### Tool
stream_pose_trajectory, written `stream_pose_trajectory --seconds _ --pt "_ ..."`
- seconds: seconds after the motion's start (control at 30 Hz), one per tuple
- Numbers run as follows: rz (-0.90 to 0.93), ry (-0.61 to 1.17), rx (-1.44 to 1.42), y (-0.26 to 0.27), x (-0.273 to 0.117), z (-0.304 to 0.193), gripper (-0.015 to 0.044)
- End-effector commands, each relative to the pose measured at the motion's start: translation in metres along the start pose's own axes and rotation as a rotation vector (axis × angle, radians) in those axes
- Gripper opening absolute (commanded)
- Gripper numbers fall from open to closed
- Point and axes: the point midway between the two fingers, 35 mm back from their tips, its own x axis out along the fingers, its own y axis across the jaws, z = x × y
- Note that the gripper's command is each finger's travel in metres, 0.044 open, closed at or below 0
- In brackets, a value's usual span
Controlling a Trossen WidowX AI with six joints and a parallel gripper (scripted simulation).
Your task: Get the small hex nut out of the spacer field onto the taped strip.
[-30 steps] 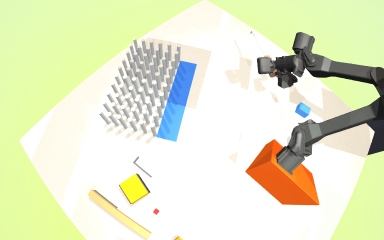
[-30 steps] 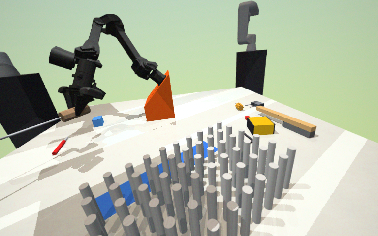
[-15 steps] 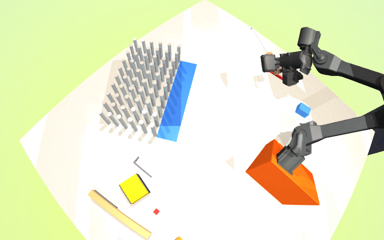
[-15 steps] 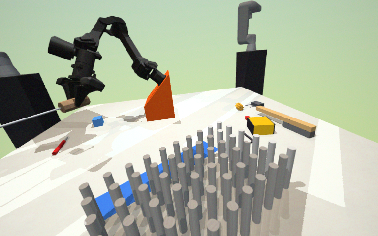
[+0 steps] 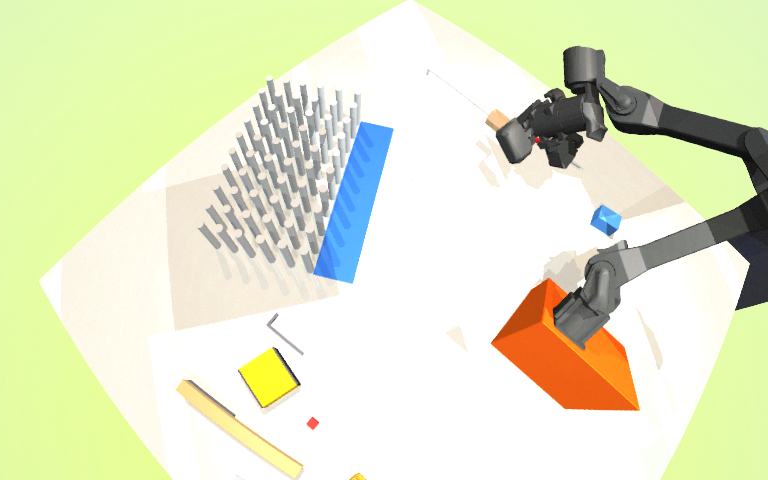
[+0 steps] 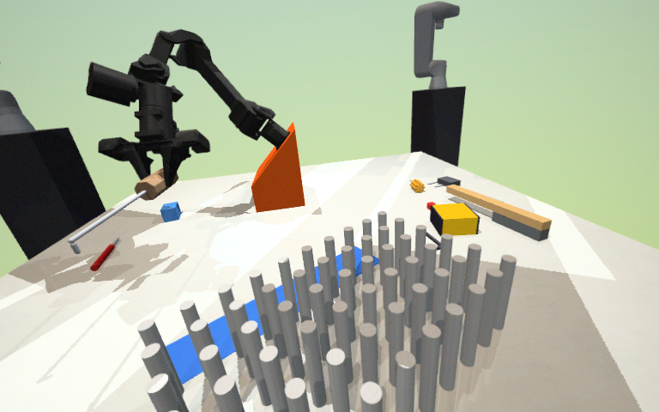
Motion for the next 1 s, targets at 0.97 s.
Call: stream_pose_trajectory --seconds 0.97 --pt "-0.331 0.027 -0.519 -0.094 0.048 -0.009 0.0000"
